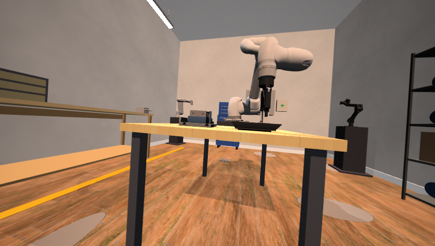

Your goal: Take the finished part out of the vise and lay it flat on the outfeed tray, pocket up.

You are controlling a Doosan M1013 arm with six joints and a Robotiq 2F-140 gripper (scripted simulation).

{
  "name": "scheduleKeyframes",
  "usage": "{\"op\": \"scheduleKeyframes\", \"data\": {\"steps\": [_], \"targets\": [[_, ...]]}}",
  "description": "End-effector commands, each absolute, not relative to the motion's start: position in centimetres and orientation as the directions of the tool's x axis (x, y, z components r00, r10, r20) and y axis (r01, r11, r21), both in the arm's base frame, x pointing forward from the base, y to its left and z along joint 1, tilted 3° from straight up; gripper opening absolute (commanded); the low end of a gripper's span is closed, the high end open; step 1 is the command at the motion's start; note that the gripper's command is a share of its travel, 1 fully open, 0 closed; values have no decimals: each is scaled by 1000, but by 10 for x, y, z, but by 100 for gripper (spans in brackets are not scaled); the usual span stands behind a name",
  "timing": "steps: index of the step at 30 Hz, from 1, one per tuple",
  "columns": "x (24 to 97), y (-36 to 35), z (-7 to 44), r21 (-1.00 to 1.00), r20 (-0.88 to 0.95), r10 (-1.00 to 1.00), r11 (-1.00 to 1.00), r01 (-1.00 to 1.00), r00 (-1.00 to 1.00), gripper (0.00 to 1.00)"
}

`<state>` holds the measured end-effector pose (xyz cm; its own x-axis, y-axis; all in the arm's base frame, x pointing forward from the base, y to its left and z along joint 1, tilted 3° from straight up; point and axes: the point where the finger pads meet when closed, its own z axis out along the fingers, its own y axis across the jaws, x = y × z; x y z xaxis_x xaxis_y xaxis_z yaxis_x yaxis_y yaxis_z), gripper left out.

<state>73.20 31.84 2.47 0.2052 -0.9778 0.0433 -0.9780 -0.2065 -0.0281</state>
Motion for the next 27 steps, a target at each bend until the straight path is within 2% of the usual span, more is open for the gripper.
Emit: {"op": "scheduleKeyframes", "data": {"steps": [1,16,27], "targets": [[732,313,21,-25,46,-977,-207,-978,206,40],[731,314,31,-25,46,-977,-207,-978,206,40],[730,316,81,-25,46,-977,-207,-978,206,40]]}}
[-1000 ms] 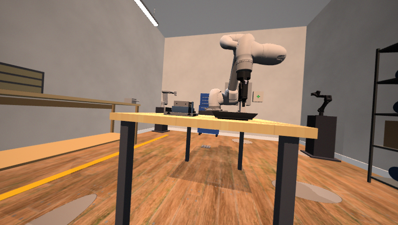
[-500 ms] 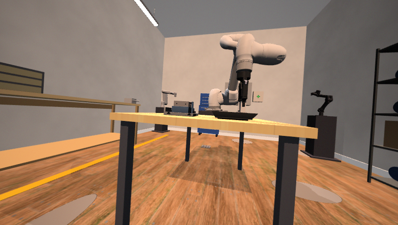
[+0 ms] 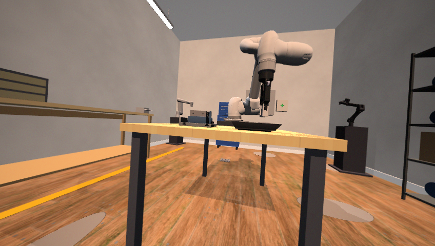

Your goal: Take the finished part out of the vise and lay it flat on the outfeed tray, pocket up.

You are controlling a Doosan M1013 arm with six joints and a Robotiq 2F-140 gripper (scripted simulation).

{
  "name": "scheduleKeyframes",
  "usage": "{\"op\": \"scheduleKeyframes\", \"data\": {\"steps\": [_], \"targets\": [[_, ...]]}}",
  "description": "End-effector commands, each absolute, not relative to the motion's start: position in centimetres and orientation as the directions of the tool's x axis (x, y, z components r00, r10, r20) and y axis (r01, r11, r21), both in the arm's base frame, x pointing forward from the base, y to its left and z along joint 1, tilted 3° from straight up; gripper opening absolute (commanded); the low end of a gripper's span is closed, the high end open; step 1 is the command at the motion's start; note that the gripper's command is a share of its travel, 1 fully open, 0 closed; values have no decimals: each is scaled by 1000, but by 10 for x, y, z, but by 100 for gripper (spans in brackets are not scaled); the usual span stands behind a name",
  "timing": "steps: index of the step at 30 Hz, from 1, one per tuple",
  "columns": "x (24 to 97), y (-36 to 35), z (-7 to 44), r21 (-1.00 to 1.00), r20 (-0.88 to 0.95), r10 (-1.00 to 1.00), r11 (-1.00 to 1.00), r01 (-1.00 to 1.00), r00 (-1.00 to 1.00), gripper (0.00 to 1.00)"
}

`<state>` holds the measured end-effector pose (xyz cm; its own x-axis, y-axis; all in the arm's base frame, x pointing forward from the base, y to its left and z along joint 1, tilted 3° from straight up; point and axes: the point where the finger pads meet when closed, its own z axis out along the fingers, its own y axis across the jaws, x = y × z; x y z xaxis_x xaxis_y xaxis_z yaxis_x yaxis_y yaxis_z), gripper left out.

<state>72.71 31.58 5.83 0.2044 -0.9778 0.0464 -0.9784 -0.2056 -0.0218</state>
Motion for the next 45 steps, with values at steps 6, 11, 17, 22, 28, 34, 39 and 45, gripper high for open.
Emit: {"op": "scheduleKeyframes", "data": {"steps": [6,11,17,22,28,34,39,45], "targets": [[729,317,106,-25,46,-977,-207,-978,206,40],[728,318,135,-25,46,-977,-207,-978,206,40],[727,319,157,-25,46,-977,-207,-978,206,40],[727,319,164,-25,46,-977,-207,-978,206,40],[727,319,166,-25,46,-977,-207,-978,206,40],[727,319,166,-25,46,-977,-207,-978,206,40],[727,319,166,-25,46,-977,-207,-978,206,40],[727,319,166,-25,46,-977,-207,-978,206,0]]}}
